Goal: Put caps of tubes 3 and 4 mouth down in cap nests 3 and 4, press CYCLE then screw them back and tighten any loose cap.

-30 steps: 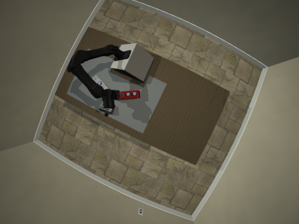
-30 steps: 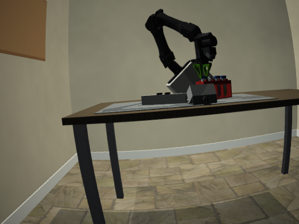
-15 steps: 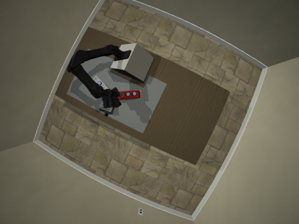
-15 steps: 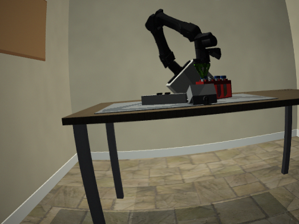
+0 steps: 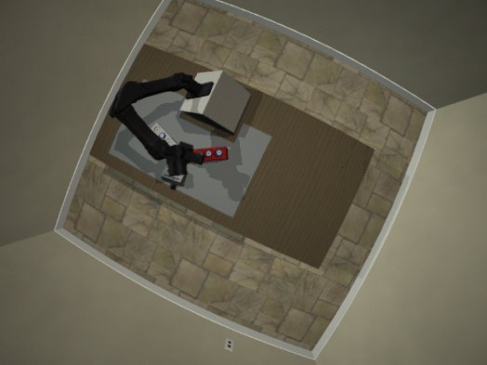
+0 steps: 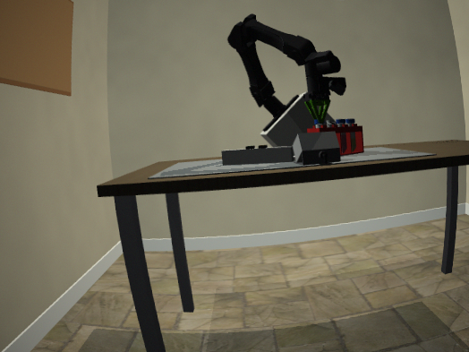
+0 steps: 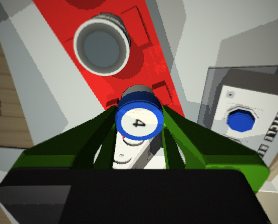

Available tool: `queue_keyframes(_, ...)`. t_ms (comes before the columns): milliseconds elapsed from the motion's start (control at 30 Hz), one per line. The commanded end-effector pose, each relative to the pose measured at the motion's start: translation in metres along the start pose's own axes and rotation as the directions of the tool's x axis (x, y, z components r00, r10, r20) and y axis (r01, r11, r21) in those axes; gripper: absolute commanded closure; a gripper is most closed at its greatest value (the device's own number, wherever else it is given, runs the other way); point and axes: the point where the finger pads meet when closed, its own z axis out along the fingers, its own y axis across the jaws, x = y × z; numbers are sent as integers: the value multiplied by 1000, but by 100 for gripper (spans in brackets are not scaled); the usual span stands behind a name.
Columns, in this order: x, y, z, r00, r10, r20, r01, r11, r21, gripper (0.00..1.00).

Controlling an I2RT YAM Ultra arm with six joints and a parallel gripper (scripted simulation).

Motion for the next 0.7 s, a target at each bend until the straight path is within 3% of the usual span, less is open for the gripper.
queue_keyframes(0, 0, -3, -3, 968, -251, -2, 251, 968, 11, 100)
queue_keyframes(167, 0, -2, -3, 876, -483, -5, 483, 876, 10, 100)
queue_keyframes(233, 0, -2, -3, 876, -483, -5, 483, 876, 10, 100)
queue_keyframes(333, 0, -2, -3, 799, -601, -6, 601, 799, 9, 100)
queue_keyframes(567, 0, -2, -3, 799, -601, -6, 601, 799, 9, 100)
queue_keyframes(600, 0, -2, -3, 799, -601, -6, 601, 799, 9, 51)
queue_keyframes(667, 0, -2, -3, 799, -601, -6, 601, 799, 9, 51)
